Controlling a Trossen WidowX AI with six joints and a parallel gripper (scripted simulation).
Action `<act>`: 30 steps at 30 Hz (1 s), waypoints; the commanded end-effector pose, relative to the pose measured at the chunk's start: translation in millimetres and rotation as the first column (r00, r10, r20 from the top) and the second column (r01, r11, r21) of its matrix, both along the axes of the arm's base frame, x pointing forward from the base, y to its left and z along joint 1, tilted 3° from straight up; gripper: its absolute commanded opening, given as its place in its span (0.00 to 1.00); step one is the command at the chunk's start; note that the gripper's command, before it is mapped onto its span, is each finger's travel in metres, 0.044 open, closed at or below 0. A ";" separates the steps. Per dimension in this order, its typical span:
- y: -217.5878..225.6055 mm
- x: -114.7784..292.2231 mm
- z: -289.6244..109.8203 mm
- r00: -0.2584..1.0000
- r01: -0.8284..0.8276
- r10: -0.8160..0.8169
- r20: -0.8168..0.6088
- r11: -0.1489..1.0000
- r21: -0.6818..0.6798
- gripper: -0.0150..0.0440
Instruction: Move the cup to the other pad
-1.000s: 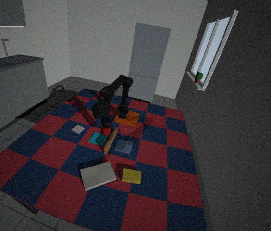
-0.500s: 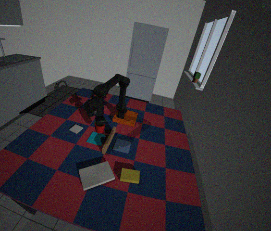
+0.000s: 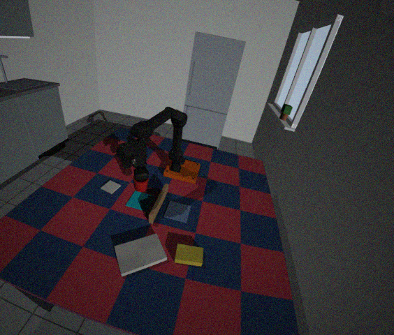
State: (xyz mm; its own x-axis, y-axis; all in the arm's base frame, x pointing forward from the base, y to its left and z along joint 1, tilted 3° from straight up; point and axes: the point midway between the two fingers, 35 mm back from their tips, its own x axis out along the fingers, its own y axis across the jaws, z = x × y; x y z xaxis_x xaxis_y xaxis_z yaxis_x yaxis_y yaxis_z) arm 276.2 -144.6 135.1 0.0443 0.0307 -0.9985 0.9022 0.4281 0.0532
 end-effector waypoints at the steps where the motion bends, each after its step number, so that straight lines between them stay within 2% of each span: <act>1: -0.6 -0.1 -5.5 1.000 -0.003 0.003 -0.004 1.000 0.003 0.25; 30: -0.8 2.4 -41.7 1.000 -0.003 0.003 -0.004 1.000 0.004 0.25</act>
State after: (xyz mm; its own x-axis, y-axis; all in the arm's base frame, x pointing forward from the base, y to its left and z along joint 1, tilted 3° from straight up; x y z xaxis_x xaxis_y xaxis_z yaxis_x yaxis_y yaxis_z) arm 279.3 -146.3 99.7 0.0465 0.0296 -0.9985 0.9017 0.4290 0.0547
